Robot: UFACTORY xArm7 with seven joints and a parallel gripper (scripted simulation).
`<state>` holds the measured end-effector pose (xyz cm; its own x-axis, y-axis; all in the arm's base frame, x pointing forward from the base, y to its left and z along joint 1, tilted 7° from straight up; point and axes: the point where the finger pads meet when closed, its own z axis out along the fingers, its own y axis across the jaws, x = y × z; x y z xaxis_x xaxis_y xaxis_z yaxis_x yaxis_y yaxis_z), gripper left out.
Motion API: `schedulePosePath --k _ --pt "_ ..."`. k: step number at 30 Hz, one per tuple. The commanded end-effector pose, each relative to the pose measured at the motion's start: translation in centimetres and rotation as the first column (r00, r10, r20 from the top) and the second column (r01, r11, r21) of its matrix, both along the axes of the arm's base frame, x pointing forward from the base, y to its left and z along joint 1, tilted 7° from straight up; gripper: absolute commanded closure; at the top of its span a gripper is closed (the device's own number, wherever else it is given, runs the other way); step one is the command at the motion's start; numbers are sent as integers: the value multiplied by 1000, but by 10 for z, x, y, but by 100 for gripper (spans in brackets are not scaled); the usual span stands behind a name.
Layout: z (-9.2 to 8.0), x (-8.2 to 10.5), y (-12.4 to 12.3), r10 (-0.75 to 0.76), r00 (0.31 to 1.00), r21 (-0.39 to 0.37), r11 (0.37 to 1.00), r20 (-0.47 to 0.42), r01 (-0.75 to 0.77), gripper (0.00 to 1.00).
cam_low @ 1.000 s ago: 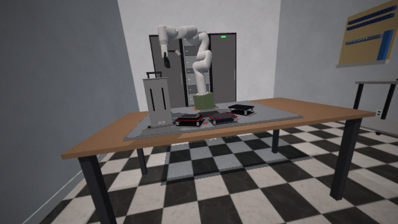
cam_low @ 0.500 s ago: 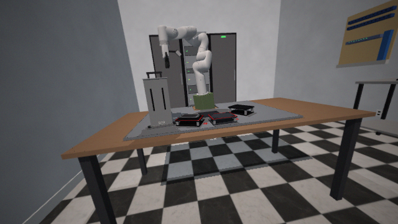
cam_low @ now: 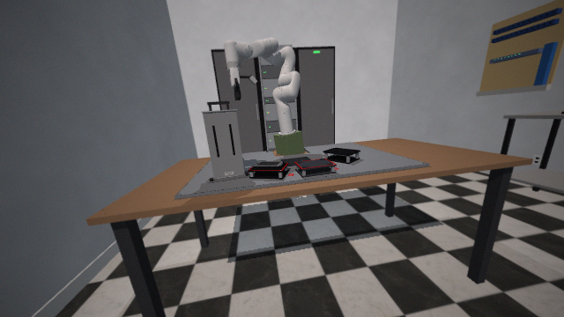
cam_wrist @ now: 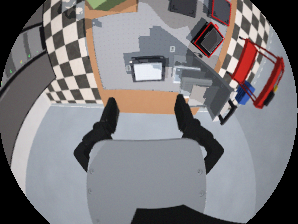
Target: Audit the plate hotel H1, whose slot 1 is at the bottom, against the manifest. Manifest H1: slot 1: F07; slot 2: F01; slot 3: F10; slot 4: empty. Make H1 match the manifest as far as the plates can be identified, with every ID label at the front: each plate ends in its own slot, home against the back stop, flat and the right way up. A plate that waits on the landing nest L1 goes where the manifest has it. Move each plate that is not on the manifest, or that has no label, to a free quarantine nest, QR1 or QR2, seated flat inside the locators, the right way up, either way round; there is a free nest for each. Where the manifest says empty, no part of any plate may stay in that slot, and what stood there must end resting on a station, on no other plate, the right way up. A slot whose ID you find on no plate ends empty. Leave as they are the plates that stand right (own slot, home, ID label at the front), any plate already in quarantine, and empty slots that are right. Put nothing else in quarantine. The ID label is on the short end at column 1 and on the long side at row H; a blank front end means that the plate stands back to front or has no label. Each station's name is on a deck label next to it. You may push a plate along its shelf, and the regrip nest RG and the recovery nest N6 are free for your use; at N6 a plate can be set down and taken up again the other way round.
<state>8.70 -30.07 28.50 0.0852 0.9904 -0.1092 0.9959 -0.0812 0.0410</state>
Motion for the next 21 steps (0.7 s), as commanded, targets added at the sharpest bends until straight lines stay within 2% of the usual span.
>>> schedulePosePath --k 1,21 --pt "-4 0 -1 0 1000 -4 1000 1 0 0" --pt "-34 1 -5 0 1000 -4 1000 1 0 0"
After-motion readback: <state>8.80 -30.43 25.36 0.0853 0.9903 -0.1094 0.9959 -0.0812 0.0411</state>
